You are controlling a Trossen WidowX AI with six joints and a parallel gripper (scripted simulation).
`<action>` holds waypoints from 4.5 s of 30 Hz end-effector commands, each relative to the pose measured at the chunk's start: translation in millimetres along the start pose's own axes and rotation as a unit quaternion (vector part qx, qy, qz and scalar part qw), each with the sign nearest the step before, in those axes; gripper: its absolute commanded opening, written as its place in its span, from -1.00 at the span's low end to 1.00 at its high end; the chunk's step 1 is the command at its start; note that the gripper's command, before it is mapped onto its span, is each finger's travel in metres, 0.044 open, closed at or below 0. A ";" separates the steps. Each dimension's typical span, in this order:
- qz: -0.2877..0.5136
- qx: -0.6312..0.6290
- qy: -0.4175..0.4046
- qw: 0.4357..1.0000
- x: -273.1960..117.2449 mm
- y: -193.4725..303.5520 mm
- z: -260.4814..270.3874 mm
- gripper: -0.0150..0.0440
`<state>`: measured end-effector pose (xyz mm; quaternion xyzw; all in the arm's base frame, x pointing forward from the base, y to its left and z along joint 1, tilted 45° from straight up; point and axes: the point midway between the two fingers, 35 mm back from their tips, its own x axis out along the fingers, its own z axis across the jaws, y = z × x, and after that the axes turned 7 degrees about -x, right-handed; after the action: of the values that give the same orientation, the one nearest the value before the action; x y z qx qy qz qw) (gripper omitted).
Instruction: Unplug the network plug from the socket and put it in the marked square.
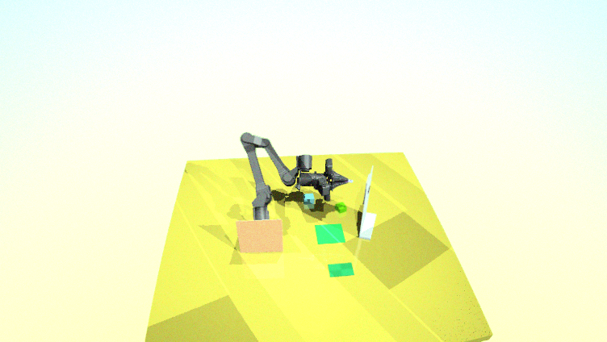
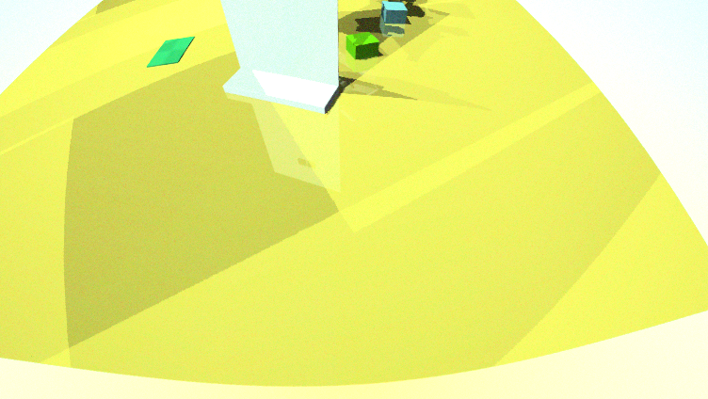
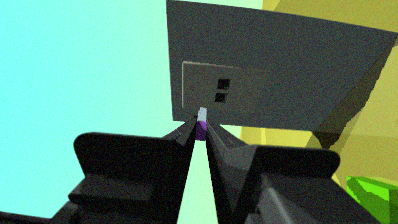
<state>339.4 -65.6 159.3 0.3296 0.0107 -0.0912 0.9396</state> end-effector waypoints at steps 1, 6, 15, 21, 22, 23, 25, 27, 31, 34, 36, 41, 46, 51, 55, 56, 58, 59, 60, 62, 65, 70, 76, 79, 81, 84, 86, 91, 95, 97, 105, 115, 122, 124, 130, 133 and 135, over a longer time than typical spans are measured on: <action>0.002 -0.003 0.001 1.000 -3.6 -0.3 7.8 -0.49; 0.002 -0.003 0.001 1.000 -9.3 -2.5 17.8 -0.49; -0.002 -0.013 0.022 1.000 -12.6 -8.4 19.2 -0.49; -0.010 -0.047 0.103 0.994 -6.5 -24.9 -9.1 -0.49; -0.011 -0.052 0.116 0.992 -6.0 -27.5 -13.8 -0.49; -0.011 -0.056 0.129 0.990 -5.6 -30.1 -18.4 -0.49; -0.010 -0.064 0.156 0.986 -5.3 -35.1 -27.6 -0.49; -0.008 -0.070 0.181 0.981 -5.6 -39.9 -36.6 -0.49; -0.001 -0.080 0.231 0.970 -7.5 -48.7 -54.1 -0.49; 0.006 -0.083 0.266 0.960 -10.2 -54.6 -66.2 -0.49; 0.012 -0.083 0.288 0.954 -12.4 -58.2 -73.9 -0.49; 0.030 -0.079 0.338 0.937 -19.3 -65.6 -91.6 -0.49; 0.054 -0.070 0.382 0.920 -27.3 -70.4 -107.2 -0.49; 0.081 -0.056 0.419 0.902 -36.2 -73.0 -120.3 -0.49; 0.104 -0.041 0.443 0.889 -43.4 -73.9 -128.9 -0.49; 0.109 -0.038 0.448 0.887 -44.8 -73.9 -130.4 -0.49; 0.113 -0.035 0.451 0.885 -46.0 -73.9 -131.5 -0.49; 0.113 -0.035 0.451 0.885 -46.0 -73.9 -131.5 -0.49; 0.113 -0.035 0.451 0.885 -46.0 -73.9 -131.5 -0.49; 0.113 -0.035 0.451 0.885 -45.8 -73.9 -132.4 -0.49; 0.113 -0.035 0.451 0.885 -45.3 -73.9 -135.9 -0.49; 0.113 -0.036 0.452 0.884 -44.6 -73.8 -142.1 -0.49; 0.112 -0.036 0.452 0.884 -44.0 -73.4 -149.4 -0.49; 0.112 -0.036 0.452 0.884 -43.8 -73.1 -153.0 -0.49; 0.112 -0.036 0.452 0.884 -43.8 -72.9 -155.3 -0.49; 0.112 -0.036 0.452 0.884 -43.7 -72.6 -158.8 -0.49; 0.112 -0.036 0.452 0.884 -43.7 -72.3 -161.2 -0.49; 0.112 -0.036 0.452 0.884 -43.9 -71.5 -166.8 -0.49; 0.112 -0.036 0.452 0.884 -44.2 -70.8 -171.3 -0.49; 0.112 -0.035 0.452 0.884 -44.4 -70.4 -173.5 -0.49; 0.113 -0.035 0.452 0.884 -45.5 -68.7 -182.0 -0.49; 0.114 -0.033 0.451 0.885 -47.4 -66.2 -191.3 -0.49; 0.114 -0.033 0.451 0.885 -46.5 -64.8 -192.6 -0.49; 0.114 -0.033 0.451 0.885 -46.5 -64.3 -193.6 -0.49; 0.118 -0.035 0.450 0.884 -46.2 -63.3 -193.2 -0.49; 0.118 -0.035 0.450 0.884 -46.2 -63.3 -193.2 -0.49; 0.118 -0.035 0.450 0.884 -46.2 -63.3 -193.2 -0.31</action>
<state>290.4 13.5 -27.3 0.3014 0.3971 0.1782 0.8484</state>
